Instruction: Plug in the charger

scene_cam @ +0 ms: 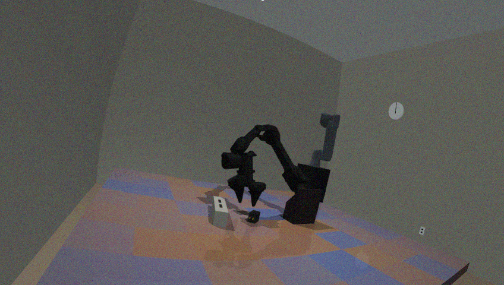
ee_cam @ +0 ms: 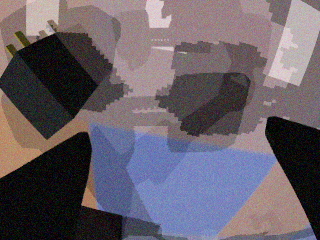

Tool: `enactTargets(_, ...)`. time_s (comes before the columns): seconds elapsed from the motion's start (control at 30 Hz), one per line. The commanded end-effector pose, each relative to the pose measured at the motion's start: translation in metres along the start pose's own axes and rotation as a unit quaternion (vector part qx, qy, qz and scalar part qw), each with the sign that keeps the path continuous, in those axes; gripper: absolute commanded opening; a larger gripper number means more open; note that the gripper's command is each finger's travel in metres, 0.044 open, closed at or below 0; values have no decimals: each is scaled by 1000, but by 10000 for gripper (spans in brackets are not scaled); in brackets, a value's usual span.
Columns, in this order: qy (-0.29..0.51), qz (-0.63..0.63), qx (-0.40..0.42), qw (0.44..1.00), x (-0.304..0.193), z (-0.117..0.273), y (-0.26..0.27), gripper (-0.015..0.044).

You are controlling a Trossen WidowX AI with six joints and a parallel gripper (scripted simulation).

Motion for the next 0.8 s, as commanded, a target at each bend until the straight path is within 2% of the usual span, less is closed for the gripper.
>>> enactTargets(0.0,1,41,-13,999,7,2,14,440)
enactTargets(0.77,5,241,-89,966,28,13,92,440)
Point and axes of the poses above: the point midway between the two fingers, 35 mm back from their tips, its own z axis back along the fingers, its own y axis across the jaws, x = y × z, the point moved 9 cm from there along z, back along the fingers, and after that the axes turned 15 degrees about z, right-handed, at the moved point
